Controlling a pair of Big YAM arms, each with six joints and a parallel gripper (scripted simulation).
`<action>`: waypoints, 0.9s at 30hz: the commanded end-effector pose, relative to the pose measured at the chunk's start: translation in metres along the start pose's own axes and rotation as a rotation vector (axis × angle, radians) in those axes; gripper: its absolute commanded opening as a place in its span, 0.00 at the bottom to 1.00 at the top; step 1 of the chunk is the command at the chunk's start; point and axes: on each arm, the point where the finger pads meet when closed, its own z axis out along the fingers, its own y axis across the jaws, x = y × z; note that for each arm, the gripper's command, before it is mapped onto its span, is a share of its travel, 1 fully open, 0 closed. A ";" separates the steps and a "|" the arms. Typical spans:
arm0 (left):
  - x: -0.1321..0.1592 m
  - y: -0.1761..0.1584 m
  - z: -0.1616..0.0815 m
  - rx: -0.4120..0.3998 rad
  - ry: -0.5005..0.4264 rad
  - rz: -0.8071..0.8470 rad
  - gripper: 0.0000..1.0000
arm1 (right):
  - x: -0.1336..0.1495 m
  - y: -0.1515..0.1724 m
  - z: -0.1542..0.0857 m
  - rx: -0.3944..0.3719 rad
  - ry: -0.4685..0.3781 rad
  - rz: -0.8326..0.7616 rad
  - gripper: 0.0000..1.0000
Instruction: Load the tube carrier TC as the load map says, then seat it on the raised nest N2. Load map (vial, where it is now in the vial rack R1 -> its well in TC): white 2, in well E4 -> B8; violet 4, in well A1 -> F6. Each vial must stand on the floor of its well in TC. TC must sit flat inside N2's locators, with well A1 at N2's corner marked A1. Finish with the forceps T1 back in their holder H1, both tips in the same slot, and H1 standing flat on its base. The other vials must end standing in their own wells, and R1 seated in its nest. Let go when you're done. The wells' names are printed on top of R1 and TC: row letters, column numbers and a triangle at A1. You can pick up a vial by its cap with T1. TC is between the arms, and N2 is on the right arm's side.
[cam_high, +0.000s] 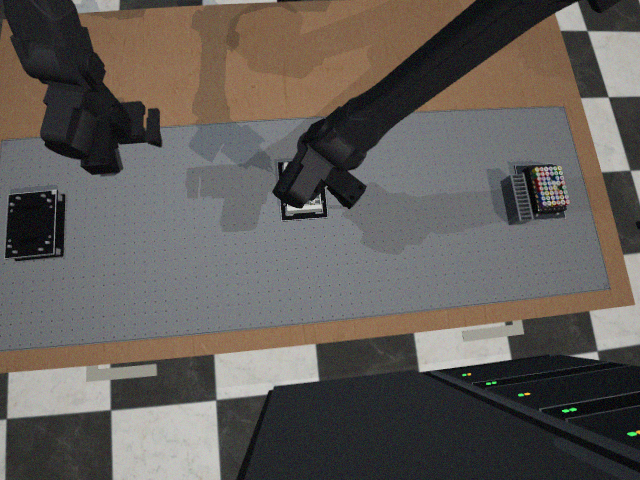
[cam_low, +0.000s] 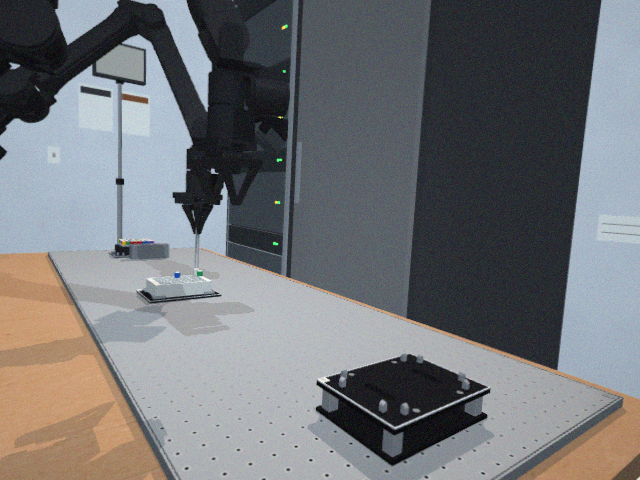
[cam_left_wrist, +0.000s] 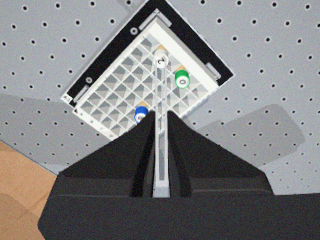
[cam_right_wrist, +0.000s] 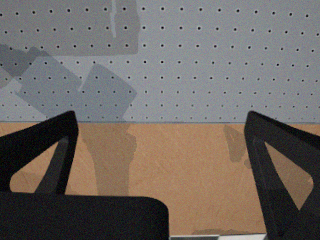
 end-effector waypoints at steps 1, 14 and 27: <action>-0.010 -0.009 0.008 0.011 -0.007 -0.022 0.07 | -0.009 -0.002 -0.004 0.006 -0.017 0.002 1.00; -0.009 -0.008 0.009 0.009 -0.006 -0.020 0.07 | -0.009 -0.002 -0.004 0.006 -0.017 0.002 1.00; -0.009 -0.006 0.009 0.007 -0.006 -0.019 0.07 | -0.009 -0.002 -0.004 0.006 -0.017 0.002 1.00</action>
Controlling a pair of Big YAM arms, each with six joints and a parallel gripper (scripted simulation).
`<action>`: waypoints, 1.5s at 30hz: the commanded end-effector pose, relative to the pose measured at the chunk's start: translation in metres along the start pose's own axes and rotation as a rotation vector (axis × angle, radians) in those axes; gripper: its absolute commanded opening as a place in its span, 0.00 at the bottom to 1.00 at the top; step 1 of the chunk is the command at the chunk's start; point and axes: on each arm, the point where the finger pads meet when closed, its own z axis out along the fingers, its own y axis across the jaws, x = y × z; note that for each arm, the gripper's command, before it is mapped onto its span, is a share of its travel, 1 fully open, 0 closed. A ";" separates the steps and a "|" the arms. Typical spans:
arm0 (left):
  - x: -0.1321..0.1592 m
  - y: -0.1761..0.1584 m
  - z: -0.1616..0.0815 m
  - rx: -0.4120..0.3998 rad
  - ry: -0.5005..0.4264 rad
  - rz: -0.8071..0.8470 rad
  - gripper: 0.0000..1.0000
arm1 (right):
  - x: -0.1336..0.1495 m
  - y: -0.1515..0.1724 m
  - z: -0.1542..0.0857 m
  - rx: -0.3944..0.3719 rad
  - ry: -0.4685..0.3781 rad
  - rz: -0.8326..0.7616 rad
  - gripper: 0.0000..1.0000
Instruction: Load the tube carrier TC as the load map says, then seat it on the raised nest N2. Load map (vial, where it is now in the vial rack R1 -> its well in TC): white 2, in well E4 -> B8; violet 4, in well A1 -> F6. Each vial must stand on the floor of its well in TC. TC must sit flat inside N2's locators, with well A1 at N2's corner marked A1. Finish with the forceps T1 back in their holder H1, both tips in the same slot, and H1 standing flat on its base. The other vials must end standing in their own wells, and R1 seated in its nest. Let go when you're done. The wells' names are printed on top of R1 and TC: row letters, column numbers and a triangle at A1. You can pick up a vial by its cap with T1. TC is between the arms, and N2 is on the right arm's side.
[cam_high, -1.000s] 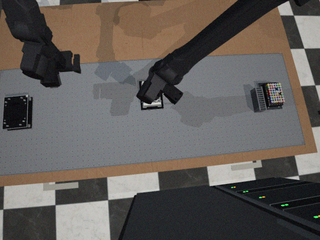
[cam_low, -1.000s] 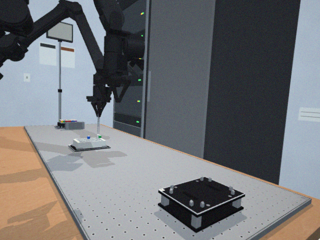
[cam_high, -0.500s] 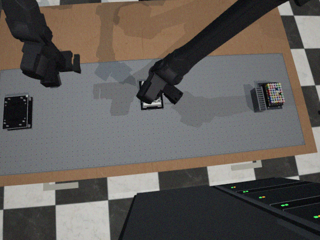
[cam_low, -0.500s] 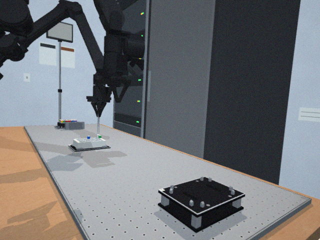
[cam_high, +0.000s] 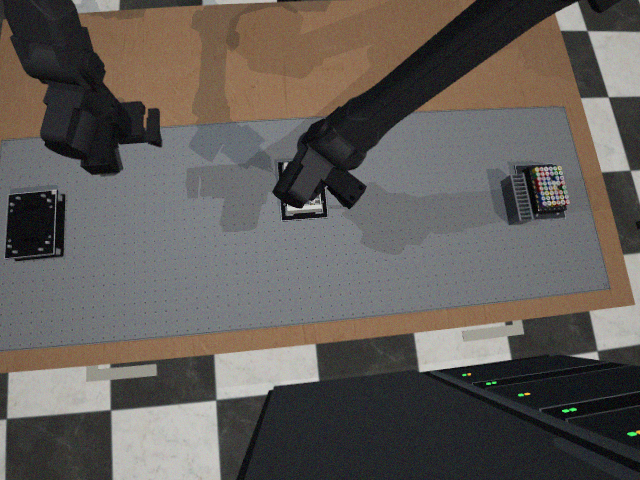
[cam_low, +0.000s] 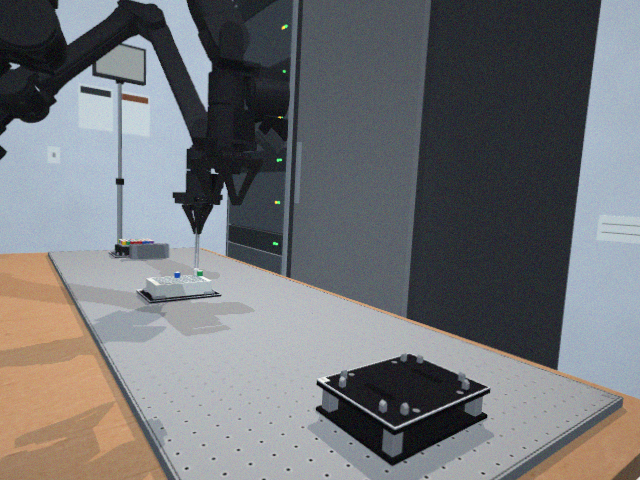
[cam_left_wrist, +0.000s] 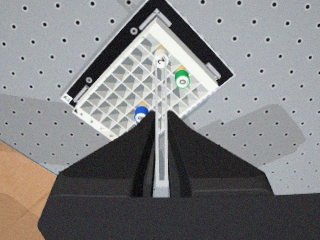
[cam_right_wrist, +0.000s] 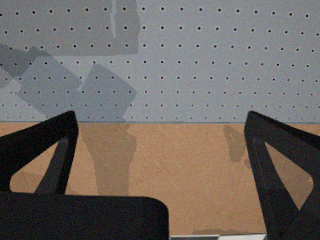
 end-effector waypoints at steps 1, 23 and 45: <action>-0.009 -0.006 0.009 0.007 -0.006 -0.019 0.07 | -0.009 -0.002 -0.004 0.006 -0.017 0.002 1.00; -0.008 -0.004 0.009 0.004 -0.005 -0.017 0.07 | -0.009 -0.002 -0.004 0.006 -0.017 0.002 1.00; -0.007 -0.002 0.010 0.000 -0.004 -0.016 0.07 | -0.009 -0.002 -0.004 0.006 -0.017 0.002 1.00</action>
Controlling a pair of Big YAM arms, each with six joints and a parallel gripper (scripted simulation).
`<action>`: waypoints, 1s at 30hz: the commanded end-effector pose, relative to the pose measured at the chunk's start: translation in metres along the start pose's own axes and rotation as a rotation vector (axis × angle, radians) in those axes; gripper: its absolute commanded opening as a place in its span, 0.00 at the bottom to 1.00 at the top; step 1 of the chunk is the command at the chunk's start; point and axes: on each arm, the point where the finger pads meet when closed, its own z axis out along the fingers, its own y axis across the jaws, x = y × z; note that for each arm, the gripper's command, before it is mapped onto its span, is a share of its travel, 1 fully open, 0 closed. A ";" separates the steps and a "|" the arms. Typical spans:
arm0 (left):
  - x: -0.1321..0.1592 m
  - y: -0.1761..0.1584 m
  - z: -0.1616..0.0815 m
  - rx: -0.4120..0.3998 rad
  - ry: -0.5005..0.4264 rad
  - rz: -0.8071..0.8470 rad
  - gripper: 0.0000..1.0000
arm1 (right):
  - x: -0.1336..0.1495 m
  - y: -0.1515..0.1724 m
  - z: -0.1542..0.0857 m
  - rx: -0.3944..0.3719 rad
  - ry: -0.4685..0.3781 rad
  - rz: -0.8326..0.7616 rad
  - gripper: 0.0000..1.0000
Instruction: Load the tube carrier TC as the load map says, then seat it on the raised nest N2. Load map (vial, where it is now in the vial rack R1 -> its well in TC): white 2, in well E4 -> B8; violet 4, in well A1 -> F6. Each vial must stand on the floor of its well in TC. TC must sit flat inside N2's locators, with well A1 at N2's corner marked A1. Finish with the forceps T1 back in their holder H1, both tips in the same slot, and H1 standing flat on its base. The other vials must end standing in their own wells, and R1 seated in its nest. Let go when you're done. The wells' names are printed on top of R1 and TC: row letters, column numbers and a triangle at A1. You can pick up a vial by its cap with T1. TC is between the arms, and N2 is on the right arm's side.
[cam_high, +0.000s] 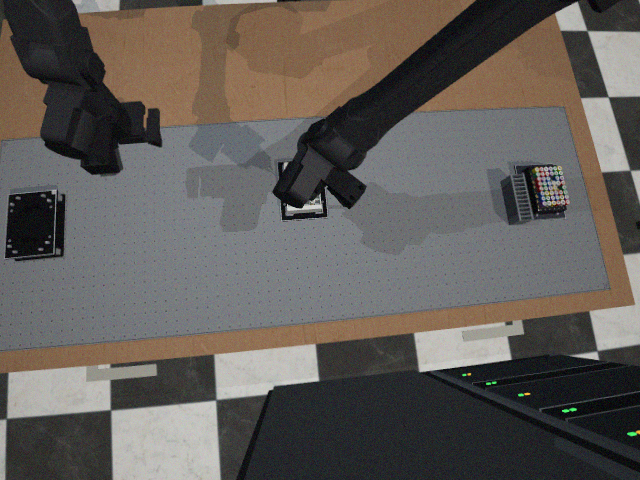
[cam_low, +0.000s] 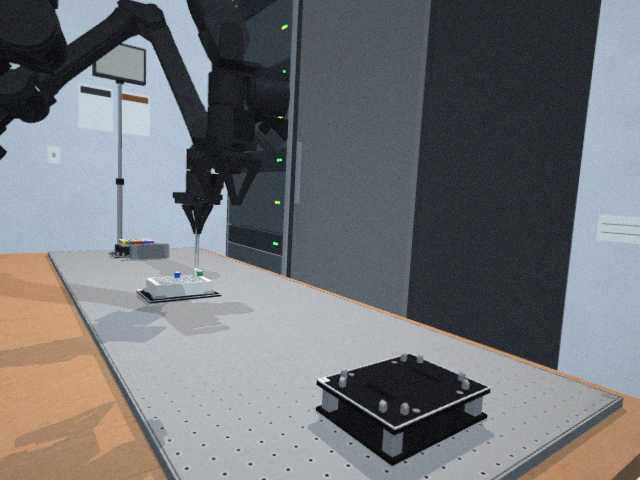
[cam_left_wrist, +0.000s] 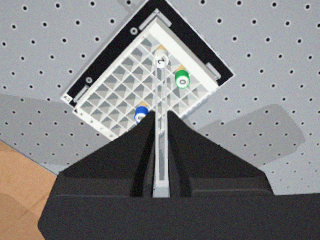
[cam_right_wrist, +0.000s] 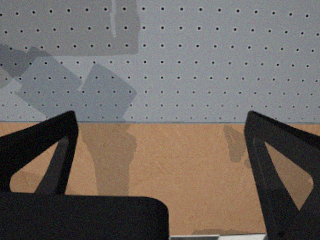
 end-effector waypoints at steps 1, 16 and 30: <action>-0.007 -0.001 0.010 0.000 -0.004 -0.016 0.07 | -0.009 -0.002 -0.004 0.006 -0.017 0.002 1.00; -0.004 -0.002 -0.017 0.014 -0.001 -0.014 0.07 | -0.009 -0.002 -0.004 0.006 -0.017 0.002 1.00; -0.001 -0.006 -0.023 0.021 0.001 -0.003 0.07 | -0.009 -0.002 -0.004 0.006 -0.017 0.002 1.00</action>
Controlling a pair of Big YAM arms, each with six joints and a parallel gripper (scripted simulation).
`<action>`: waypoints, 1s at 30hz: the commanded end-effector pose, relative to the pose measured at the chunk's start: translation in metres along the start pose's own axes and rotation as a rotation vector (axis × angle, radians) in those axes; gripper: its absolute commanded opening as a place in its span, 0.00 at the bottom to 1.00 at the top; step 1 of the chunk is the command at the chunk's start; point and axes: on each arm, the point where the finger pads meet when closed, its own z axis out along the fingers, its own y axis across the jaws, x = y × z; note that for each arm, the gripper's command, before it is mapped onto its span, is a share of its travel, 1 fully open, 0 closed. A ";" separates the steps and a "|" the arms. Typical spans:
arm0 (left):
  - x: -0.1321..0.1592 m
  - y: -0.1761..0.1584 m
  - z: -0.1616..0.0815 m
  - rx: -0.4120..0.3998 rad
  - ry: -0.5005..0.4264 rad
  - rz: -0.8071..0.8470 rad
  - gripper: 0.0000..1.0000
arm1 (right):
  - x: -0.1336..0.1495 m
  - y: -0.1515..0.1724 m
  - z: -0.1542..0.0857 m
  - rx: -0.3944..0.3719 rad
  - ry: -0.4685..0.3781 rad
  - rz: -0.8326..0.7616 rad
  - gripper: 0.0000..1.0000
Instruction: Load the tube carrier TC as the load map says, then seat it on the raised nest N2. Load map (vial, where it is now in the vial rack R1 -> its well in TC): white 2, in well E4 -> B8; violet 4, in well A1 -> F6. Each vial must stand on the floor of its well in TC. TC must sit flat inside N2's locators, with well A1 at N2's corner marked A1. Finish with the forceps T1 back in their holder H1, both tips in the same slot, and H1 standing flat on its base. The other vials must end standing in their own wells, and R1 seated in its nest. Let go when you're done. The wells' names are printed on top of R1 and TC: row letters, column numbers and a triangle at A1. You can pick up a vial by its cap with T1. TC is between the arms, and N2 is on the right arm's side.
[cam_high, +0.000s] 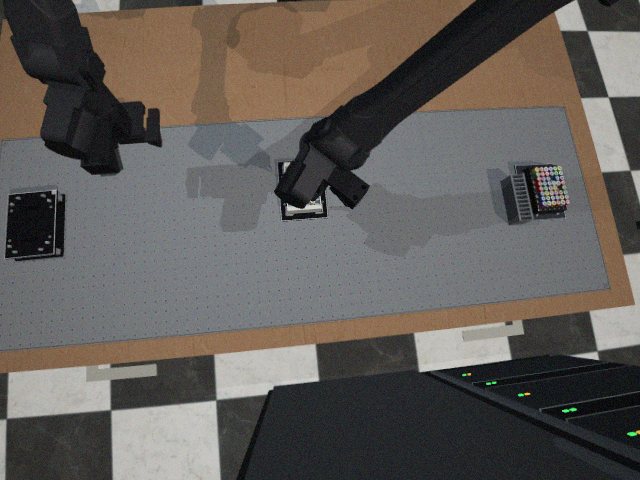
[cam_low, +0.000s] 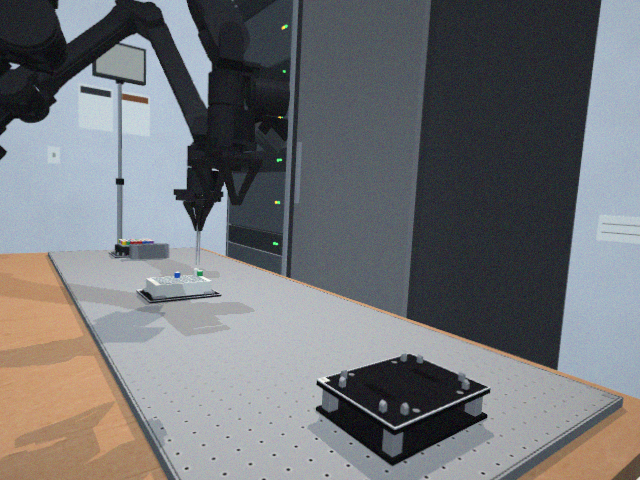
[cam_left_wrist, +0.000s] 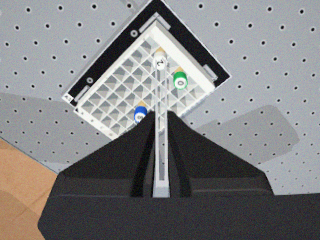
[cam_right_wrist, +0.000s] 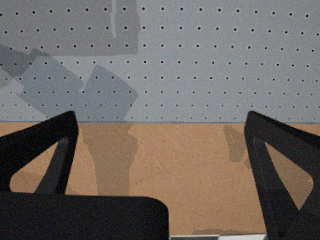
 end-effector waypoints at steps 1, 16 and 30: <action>0.004 -0.005 -0.016 0.018 0.002 0.008 0.07 | -0.009 -0.002 -0.004 0.006 -0.017 0.002 1.00; 0.004 -0.005 -0.016 0.018 0.002 0.008 0.07 | -0.009 -0.002 -0.004 0.006 -0.017 0.002 1.00; -0.009 0.003 -0.010 0.003 -0.002 0.011 0.07 | -0.009 -0.002 -0.004 0.006 -0.017 0.002 1.00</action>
